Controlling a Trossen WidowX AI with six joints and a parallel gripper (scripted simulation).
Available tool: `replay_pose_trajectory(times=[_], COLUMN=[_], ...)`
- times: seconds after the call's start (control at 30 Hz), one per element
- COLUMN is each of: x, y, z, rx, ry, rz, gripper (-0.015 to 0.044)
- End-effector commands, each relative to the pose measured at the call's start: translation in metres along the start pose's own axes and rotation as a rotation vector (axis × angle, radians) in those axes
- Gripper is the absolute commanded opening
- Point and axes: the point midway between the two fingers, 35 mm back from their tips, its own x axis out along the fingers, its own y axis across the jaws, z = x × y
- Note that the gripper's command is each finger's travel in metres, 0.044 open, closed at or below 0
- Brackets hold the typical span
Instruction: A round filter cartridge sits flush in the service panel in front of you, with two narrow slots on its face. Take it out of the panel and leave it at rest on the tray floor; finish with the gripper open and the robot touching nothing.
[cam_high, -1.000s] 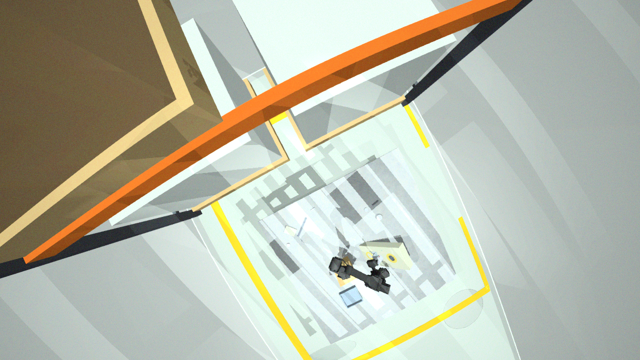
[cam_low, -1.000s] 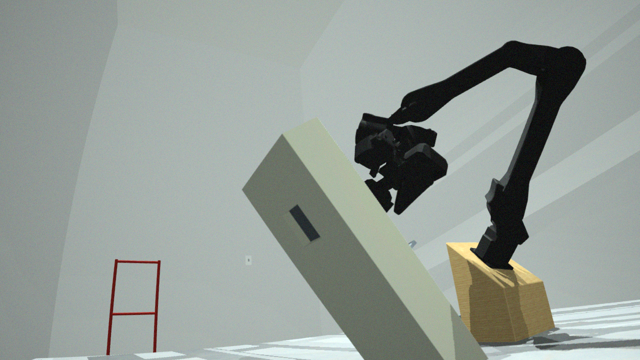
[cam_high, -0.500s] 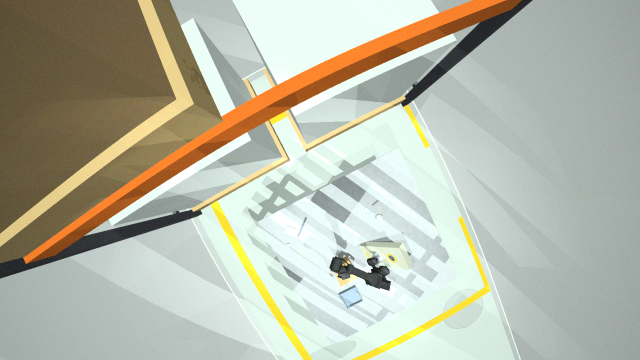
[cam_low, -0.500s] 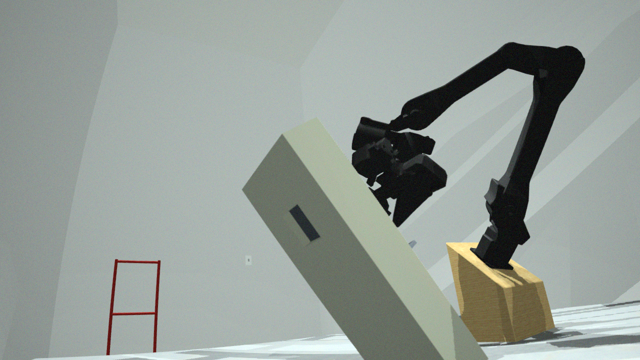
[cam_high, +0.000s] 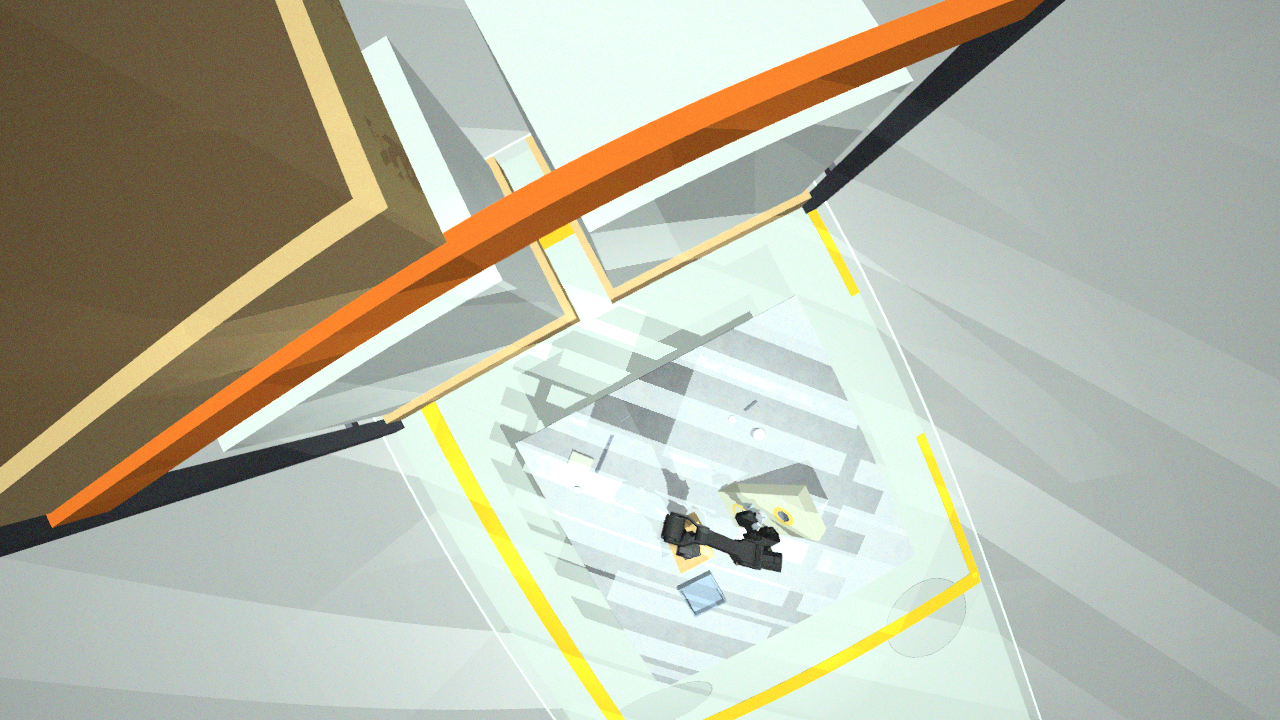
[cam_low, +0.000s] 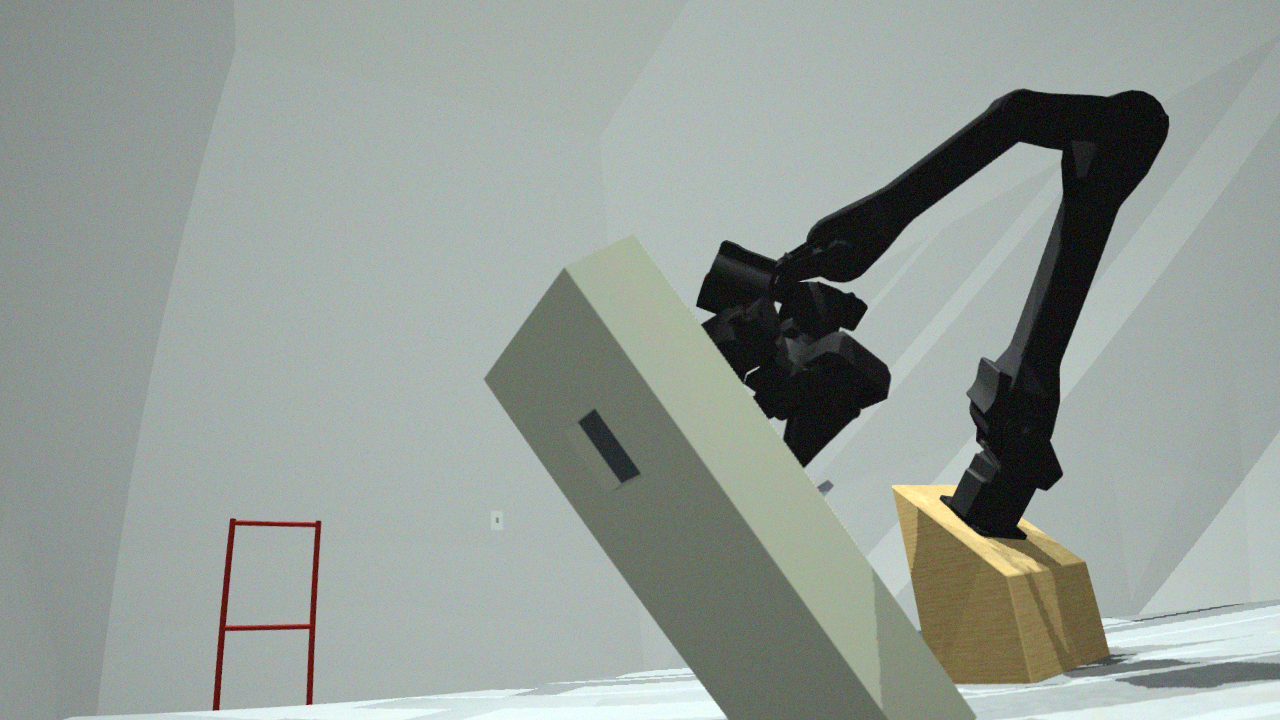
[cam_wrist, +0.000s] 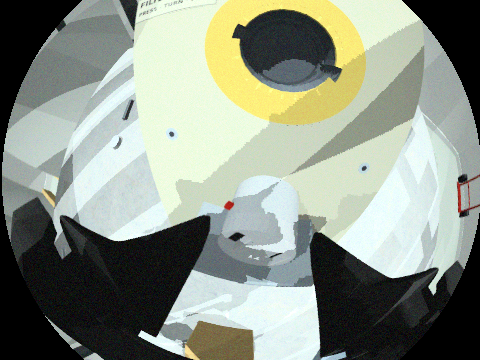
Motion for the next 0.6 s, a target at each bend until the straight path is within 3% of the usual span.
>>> replay_pose_trajectory(times=[0.0, 0.2, 0.3, 0.57], x=[0.0083, 0.0094, 0.0070, 0.0070], y=[0.0009, 0.0011, 0.0009, 0.0009], z=[-0.0041, -0.0041, -0.0008, -0.0008], rx=[0.013, 0.013, 0.001, 0.001], ry=[0.005, 0.005, 0.001, 0.001], rz=[0.005, 0.006, 0.002, 0.002], gripper=[0.0305, 0.0305, 0.0226, 0.0153])
